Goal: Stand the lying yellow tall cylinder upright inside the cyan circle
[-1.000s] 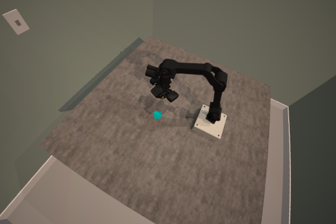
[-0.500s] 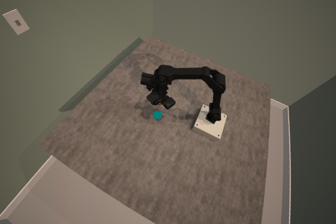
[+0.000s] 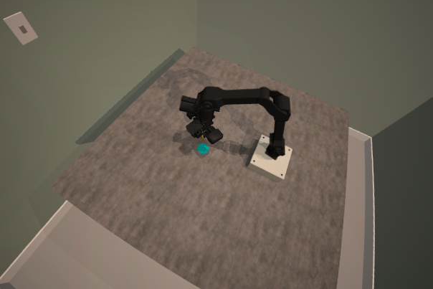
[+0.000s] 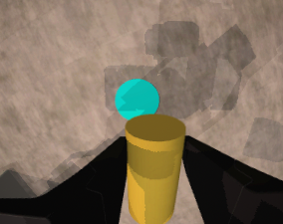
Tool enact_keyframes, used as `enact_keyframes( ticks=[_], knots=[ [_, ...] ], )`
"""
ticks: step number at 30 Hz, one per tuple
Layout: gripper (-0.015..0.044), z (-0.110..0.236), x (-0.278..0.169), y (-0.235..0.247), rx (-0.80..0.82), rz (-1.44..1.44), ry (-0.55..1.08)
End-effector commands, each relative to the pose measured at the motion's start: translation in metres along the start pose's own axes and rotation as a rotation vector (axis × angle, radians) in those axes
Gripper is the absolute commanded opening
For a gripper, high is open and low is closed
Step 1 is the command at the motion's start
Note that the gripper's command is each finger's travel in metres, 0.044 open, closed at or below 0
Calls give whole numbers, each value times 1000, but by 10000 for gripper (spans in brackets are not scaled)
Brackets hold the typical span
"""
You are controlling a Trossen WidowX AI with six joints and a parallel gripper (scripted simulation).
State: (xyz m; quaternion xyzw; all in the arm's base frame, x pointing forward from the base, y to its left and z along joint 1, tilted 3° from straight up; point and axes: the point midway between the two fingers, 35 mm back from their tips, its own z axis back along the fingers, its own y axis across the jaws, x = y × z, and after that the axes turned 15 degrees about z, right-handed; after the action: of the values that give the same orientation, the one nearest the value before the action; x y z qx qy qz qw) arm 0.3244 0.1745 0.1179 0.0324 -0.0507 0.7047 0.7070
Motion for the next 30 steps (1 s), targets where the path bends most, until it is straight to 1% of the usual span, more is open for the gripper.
enact_keyframes(
  ticks=[1, 30],
  knots=[
    [105, -4, 1, -3, -5, -21, -26],
    [105, -26, 10, -28, -77, -123, -220]
  ],
)
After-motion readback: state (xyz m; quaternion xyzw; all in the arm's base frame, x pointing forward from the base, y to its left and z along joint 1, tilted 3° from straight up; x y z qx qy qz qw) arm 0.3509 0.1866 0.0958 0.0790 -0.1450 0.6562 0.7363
